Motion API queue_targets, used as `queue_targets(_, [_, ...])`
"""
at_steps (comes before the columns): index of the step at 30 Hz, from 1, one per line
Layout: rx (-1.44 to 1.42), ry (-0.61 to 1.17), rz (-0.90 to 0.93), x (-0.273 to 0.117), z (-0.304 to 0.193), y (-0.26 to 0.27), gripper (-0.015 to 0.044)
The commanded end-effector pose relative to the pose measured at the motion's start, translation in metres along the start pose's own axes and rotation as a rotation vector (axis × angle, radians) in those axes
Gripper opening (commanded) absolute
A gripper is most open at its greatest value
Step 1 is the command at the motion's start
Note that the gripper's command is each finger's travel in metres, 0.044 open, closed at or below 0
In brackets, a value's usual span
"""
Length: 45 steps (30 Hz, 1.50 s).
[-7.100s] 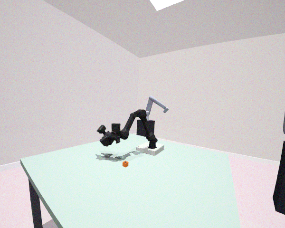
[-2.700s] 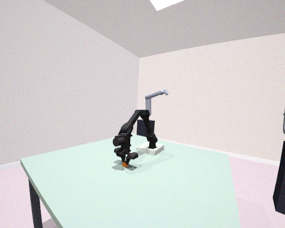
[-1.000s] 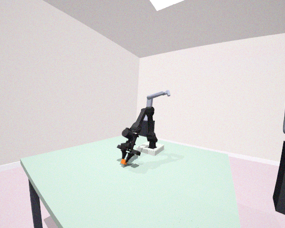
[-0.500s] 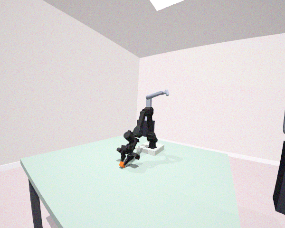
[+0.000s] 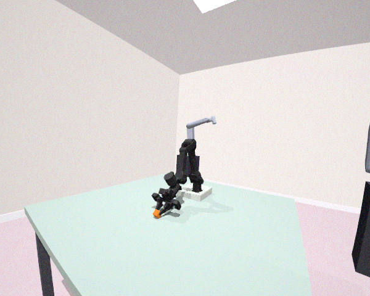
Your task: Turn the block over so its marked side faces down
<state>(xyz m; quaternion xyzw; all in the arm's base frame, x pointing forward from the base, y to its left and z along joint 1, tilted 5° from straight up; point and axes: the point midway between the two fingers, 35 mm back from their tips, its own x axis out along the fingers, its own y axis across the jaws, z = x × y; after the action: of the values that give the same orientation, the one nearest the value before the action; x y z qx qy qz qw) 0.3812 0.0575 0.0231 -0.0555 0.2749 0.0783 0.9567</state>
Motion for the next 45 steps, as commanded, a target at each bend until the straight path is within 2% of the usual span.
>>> queue_targets(1, [-0.007,-0.047,0.006,-0.0048,-0.0098,0.0009,0.0])
queue_targets(12, [-0.008,-0.142,0.006,-0.0128,-0.0119,0.001,0.0])
queue_targets(24, [-0.008,-0.144,0.006,-0.0129,-0.0119,0.001,0.0])
queue_targets(40, [-0.008,-0.144,0.006,-0.0129,-0.0119,0.001,0.042])
queue_targets(41, [-0.008,-0.144,0.006,-0.0129,-0.0119,0.001,0.044])
queue_targets(45, [-0.008,-0.144,0.006,-0.0129,-0.0119,0.001,0.044])
